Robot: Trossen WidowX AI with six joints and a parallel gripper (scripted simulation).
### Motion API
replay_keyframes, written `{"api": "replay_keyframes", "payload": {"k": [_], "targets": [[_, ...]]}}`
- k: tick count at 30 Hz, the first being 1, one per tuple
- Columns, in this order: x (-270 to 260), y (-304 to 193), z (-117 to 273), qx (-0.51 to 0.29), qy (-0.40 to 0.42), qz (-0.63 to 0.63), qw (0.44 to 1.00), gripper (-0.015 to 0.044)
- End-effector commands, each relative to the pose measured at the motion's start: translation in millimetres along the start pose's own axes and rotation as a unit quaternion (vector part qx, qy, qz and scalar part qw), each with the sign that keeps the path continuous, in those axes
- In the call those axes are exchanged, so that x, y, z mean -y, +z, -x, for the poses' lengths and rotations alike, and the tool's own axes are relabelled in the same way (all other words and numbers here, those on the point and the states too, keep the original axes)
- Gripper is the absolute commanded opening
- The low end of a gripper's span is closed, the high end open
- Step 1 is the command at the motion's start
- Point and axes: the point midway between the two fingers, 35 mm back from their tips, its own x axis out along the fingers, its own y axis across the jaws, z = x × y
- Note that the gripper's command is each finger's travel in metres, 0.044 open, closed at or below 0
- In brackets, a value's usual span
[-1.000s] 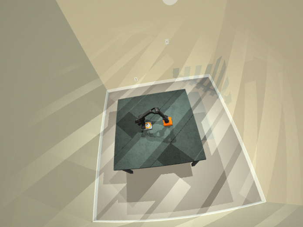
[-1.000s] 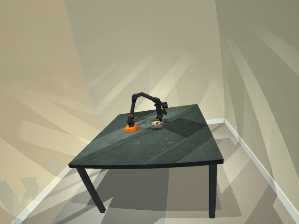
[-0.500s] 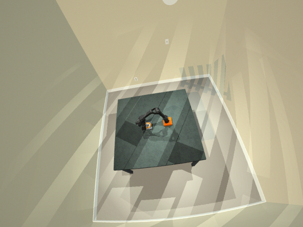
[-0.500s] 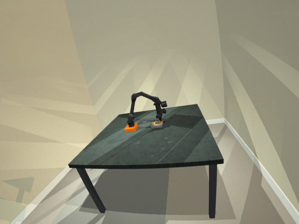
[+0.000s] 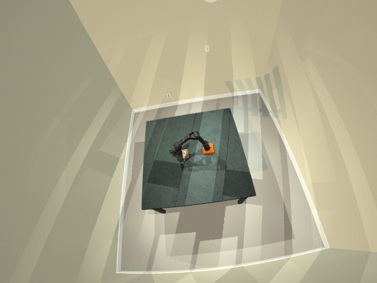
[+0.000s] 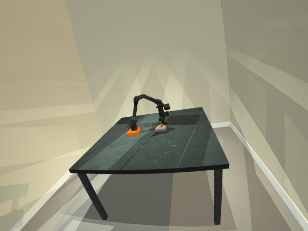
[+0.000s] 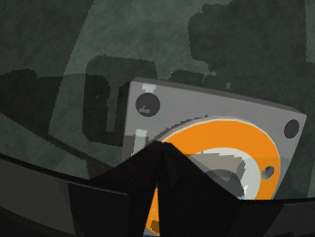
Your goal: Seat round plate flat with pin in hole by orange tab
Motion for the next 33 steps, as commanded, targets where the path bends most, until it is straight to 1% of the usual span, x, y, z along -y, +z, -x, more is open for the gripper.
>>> {"api": "replay_keyframes", "payload": {"k": [1,33], "targets": [[-3.4,-7.5,-2.8,-0.007,0.001,-0.001,1.0,0.0],[-10.9,-24.4,-3.4,-0.008,0.001,-0.001,1.0,0.0]]}}
